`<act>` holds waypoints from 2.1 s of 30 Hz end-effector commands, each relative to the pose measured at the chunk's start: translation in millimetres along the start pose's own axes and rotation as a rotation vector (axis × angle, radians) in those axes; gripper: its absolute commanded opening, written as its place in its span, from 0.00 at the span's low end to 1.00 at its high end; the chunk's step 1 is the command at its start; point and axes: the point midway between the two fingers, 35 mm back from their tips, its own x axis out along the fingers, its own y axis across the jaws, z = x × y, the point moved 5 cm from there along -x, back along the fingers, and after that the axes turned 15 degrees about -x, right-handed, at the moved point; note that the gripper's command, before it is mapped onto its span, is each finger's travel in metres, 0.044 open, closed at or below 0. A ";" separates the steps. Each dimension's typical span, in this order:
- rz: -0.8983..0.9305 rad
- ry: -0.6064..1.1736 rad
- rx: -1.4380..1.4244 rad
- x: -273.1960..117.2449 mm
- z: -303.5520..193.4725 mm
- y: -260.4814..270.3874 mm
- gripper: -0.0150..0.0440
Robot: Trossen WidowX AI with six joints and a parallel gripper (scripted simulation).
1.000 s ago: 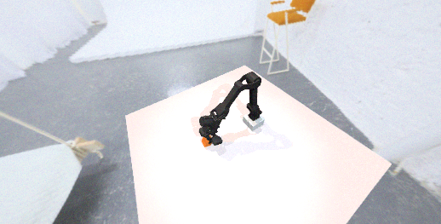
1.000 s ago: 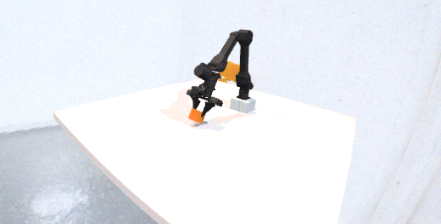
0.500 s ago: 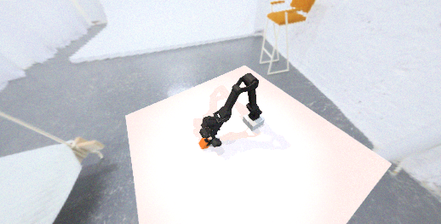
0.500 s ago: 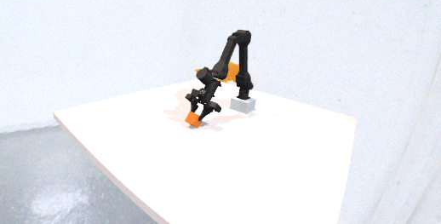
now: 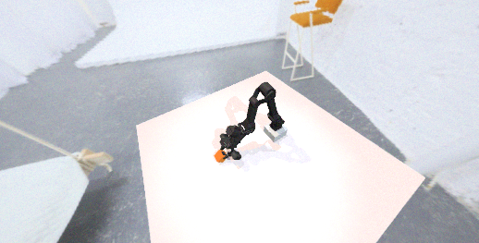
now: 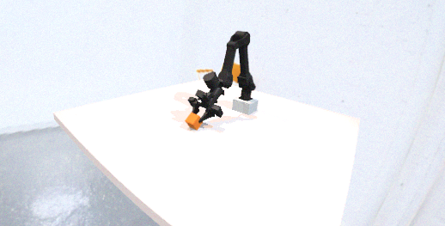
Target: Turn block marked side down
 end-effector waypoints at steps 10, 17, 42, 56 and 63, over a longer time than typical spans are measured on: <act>-0.025 -0.127 0.003 -12.2 -17.6 7.3 0.25; -0.032 -0.153 0.003 -14.1 -16.8 7.1 0.25; -0.032 -0.153 0.003 -14.1 -16.8 7.1 0.97; -0.032 -0.153 0.003 -14.1 -16.8 7.1 1.00; -0.032 -0.153 0.003 -14.1 -16.8 7.1 1.00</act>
